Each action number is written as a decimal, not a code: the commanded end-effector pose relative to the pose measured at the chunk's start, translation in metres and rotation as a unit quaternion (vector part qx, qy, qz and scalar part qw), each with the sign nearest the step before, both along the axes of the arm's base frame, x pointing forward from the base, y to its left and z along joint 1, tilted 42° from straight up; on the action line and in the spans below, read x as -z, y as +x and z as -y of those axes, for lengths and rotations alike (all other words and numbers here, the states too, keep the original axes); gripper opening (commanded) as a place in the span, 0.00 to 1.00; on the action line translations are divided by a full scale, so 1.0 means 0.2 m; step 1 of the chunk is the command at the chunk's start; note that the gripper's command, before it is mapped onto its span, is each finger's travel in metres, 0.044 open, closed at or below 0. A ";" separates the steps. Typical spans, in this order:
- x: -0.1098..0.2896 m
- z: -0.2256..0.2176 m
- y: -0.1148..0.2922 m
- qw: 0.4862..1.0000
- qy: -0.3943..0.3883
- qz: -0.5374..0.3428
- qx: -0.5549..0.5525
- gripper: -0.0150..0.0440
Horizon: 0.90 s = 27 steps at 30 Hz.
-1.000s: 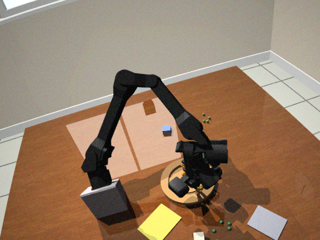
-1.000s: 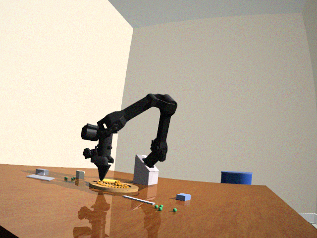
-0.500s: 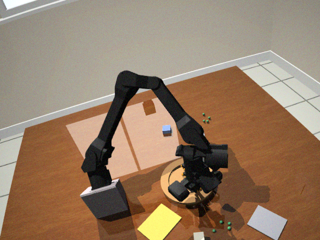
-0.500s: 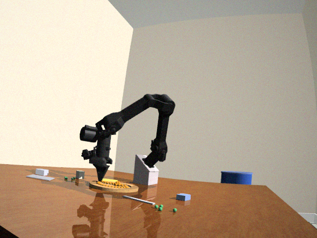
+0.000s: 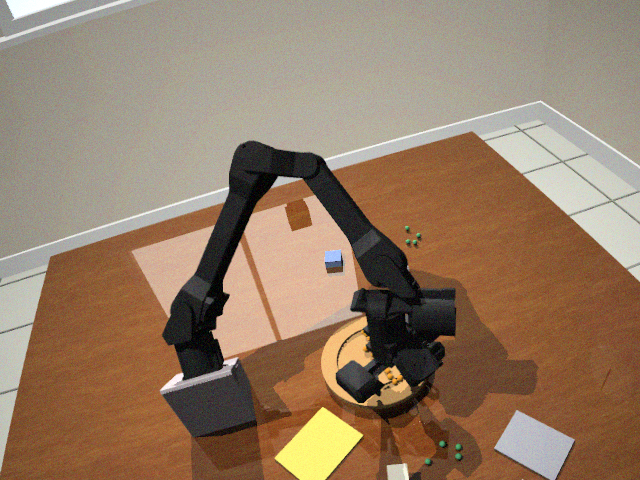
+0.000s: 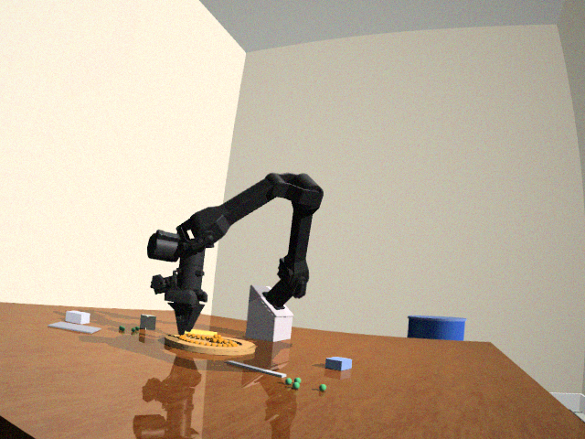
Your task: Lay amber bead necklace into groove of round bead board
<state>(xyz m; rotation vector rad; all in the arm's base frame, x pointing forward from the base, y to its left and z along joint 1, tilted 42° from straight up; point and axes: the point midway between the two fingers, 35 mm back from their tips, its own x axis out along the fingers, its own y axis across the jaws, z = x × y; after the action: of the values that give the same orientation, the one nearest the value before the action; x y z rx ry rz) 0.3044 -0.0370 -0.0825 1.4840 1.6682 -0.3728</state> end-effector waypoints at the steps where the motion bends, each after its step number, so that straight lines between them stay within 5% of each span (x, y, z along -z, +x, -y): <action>1: 0.00 0.00 0.00 1.000 0.000 0.000 0.000 1.00; 27: -0.01 0.01 0.00 1.000 -0.001 -0.001 -0.001 1.00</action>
<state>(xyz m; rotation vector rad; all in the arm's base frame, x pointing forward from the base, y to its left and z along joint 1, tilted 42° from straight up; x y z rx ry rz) 0.3048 -0.0389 -0.0798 1.4866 1.6683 -0.3732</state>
